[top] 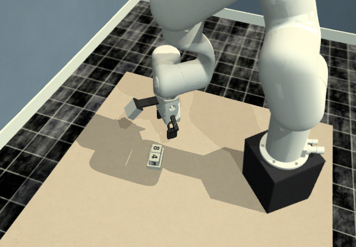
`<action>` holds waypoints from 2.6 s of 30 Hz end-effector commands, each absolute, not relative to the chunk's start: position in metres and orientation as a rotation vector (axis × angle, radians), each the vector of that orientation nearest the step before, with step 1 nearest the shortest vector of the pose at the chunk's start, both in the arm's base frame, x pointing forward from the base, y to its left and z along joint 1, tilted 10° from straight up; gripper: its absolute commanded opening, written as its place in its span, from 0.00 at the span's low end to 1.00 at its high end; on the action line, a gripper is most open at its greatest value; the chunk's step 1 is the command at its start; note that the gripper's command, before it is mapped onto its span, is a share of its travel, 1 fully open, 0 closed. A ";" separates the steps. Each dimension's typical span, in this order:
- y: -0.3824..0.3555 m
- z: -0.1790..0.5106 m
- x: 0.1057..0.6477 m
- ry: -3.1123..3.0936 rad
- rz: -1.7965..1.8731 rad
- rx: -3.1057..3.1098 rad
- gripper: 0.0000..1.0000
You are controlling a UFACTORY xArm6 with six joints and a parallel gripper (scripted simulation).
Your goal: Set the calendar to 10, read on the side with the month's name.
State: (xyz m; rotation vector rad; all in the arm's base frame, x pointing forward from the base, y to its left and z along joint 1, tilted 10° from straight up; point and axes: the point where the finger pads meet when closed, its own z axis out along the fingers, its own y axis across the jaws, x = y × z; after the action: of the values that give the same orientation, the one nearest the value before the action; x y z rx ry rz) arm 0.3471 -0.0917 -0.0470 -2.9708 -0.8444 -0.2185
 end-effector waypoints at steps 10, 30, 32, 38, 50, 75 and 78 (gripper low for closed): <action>-0.076 -0.040 0.359 -1.496 -0.266 -2.739 1.00; -0.052 -0.032 0.371 -2.262 -0.262 -2.226 1.00; -0.051 -0.032 0.371 -2.278 -0.262 -2.211 1.00; -0.051 -0.032 0.371 -2.291 -0.261 -2.199 0.49; -0.051 -0.032 0.371 -2.291 -0.261 -2.199 0.49; -0.051 -0.032 0.371 -2.291 -0.262 -2.199 0.49; -0.051 -0.033 0.371 -2.291 -0.262 -2.199 0.49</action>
State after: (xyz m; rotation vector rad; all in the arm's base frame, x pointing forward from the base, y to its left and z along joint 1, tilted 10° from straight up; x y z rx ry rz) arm 0.3703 -0.0507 -0.0331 -2.1976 -2.2896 -0.2589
